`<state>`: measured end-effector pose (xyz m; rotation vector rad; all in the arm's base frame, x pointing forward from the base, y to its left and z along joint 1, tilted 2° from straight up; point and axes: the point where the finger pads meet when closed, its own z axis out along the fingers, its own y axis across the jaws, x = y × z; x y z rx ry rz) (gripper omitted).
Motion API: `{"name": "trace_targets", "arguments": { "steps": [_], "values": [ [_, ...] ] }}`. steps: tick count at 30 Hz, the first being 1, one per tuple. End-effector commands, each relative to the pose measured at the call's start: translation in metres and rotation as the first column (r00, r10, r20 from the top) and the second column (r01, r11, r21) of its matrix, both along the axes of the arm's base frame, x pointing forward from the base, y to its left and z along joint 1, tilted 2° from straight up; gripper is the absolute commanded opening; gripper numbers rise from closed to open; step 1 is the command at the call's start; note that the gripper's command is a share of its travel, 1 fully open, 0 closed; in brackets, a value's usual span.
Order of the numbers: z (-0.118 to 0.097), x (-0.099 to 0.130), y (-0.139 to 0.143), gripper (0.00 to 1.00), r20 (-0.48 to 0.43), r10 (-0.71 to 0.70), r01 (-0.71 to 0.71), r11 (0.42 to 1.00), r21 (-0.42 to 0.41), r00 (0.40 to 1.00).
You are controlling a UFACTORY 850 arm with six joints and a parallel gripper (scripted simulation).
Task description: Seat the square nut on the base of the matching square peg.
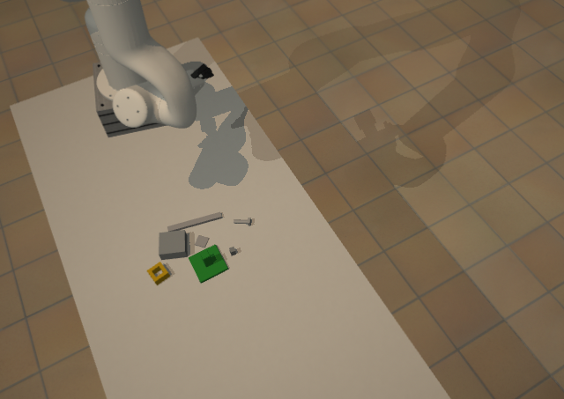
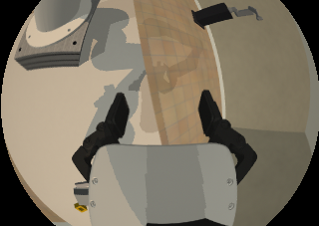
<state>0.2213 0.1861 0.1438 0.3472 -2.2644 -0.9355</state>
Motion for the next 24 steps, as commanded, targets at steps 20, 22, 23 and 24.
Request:
{"name": "trace_targets", "arguments": {
  "steps": [20,22,23,24],
  "values": [
    [0.0003,0.0005,0.0001,0.6,0.001,0.0,0.0,1.0,0.0,1.0],
    [0.0002,0.0006,0.0,0.6,0.001,-0.001,0.001,1.0,-0.001,1.0],
    [0.0001,0.0007,0.0,0.6,0.0,-0.001,0.001,1.0,-0.001,1.0],
    [0.0,0.0008,-0.0001,0.6,0.0,-0.002,0.002,1.0,-0.003,1.0]
  ]
}}
